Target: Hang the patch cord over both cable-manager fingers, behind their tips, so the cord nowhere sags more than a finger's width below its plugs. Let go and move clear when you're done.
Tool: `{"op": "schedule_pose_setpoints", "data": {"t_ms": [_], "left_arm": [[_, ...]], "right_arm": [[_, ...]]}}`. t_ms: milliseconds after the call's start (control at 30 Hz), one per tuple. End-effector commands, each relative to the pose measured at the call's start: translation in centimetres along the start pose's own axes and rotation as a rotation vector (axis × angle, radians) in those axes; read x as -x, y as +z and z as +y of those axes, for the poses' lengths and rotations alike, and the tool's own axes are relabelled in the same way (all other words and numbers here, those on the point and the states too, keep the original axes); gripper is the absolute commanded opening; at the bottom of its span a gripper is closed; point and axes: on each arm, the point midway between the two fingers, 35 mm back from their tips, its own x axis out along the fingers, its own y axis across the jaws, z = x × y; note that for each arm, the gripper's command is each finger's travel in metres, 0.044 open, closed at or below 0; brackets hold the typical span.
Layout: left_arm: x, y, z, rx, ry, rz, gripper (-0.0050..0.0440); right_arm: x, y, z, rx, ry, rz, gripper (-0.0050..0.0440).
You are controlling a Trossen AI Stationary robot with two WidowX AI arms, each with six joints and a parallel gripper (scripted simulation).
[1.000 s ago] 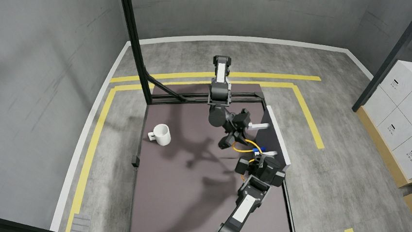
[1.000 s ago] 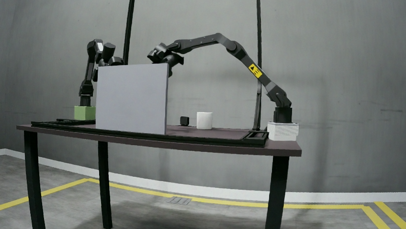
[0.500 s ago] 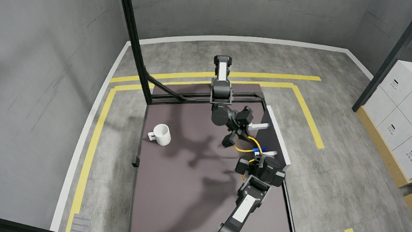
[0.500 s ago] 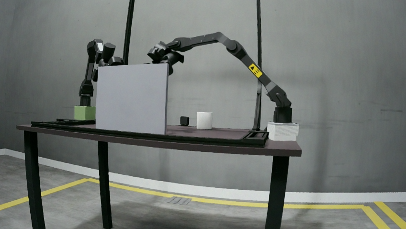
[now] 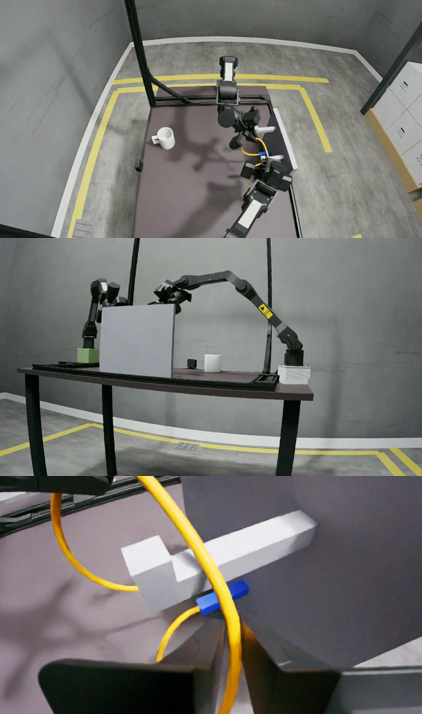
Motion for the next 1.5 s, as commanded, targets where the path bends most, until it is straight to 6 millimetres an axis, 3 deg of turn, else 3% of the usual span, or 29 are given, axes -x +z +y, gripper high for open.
{"op": "schedule_pose_setpoints", "data": {"t_ms": [0, 1467], "left_arm": [[1.37, 1.88, 0.28, 0.038, -0.015, -0.021, 0.0025], [2.09, 2.55, 1.26, 0.042, 0.021, -0.021, 0.0025]], "right_arm": [[0.64, 1.14, -0.09, 0.005, -0.004, -0.026, 0.004], [0.64, 1.14, -0.09, 0.005, -0.004, -0.026, 0.004]]}}
